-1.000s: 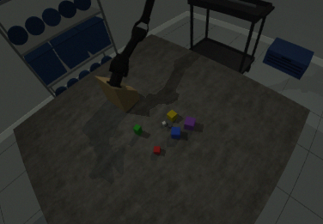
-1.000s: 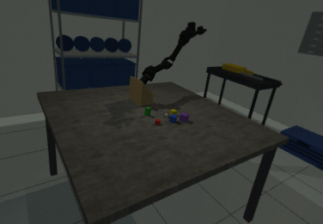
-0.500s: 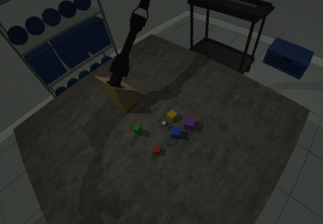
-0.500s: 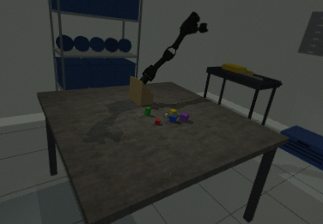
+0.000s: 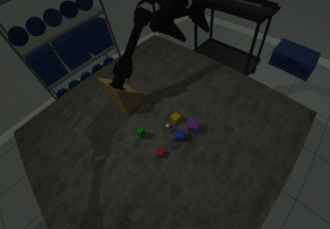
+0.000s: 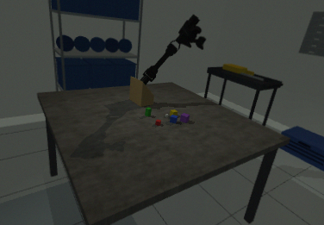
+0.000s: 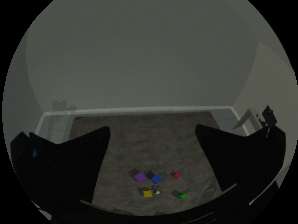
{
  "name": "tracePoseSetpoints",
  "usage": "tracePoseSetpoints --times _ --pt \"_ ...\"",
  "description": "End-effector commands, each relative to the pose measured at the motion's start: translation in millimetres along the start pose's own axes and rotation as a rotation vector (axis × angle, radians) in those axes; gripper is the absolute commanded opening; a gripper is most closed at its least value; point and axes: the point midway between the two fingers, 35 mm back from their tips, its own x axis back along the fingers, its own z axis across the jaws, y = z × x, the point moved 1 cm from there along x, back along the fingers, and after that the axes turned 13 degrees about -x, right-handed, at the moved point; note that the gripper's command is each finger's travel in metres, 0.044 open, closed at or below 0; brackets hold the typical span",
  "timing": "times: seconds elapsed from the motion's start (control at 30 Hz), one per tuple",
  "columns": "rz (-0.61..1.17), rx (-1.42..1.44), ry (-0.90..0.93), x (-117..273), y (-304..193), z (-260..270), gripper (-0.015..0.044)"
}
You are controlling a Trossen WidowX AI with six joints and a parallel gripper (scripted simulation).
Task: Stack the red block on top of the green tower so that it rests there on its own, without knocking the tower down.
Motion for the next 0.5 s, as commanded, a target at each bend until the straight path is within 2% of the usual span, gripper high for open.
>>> tracePoseSetpoints --times 0.0,0.47 --pt "0.101 0.045 -0.031 -35.2 -13.8 -26.3 0.0440" --pt "0.497 0.326 -0.038 -149.8 -97.2 -115.8 0.0440"
